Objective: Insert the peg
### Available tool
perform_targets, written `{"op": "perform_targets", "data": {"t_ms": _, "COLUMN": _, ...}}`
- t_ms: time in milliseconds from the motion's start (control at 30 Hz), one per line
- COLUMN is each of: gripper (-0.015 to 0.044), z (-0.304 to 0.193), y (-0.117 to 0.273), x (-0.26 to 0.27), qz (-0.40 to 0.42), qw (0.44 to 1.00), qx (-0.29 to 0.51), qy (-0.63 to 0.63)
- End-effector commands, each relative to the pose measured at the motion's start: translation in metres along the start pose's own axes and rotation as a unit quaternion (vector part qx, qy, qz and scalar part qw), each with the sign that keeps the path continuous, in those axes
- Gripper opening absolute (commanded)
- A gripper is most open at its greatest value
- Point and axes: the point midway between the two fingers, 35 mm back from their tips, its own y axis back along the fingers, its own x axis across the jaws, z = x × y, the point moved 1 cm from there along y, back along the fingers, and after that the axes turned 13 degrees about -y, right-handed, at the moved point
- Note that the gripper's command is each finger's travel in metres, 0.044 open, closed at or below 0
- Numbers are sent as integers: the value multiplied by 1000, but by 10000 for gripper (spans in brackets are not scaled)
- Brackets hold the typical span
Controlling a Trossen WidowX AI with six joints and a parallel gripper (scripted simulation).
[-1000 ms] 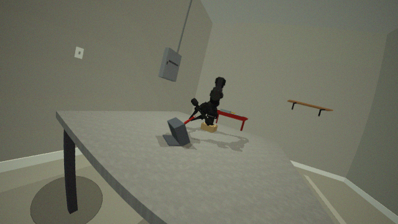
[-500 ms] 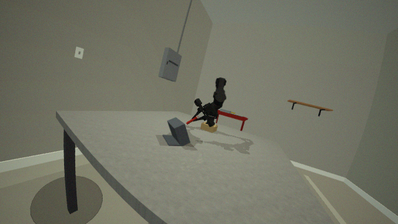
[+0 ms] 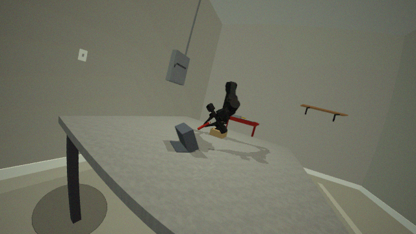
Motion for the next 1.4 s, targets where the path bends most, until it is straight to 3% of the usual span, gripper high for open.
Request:
{"op": "perform_targets", "data": {"t_ms": 0, "gripper": 0, "z": -1, "y": 4, "x": 4, "qz": -5, "qw": 1000, "qx": -9, "qy": -2}}
{"op": "perform_targets", "data": {"t_ms": 567, "gripper": 0, "z": 4, "y": 18, "x": 17, "qz": -16, "qw": 999, "qx": -49, "qy": -5}}
{"op": "perform_targets", "data": {"t_ms": 1367, "gripper": 0, "z": 12, "y": -9, "x": 22, "qz": -19, "qw": 997, "qx": -68, "qy": -9}}
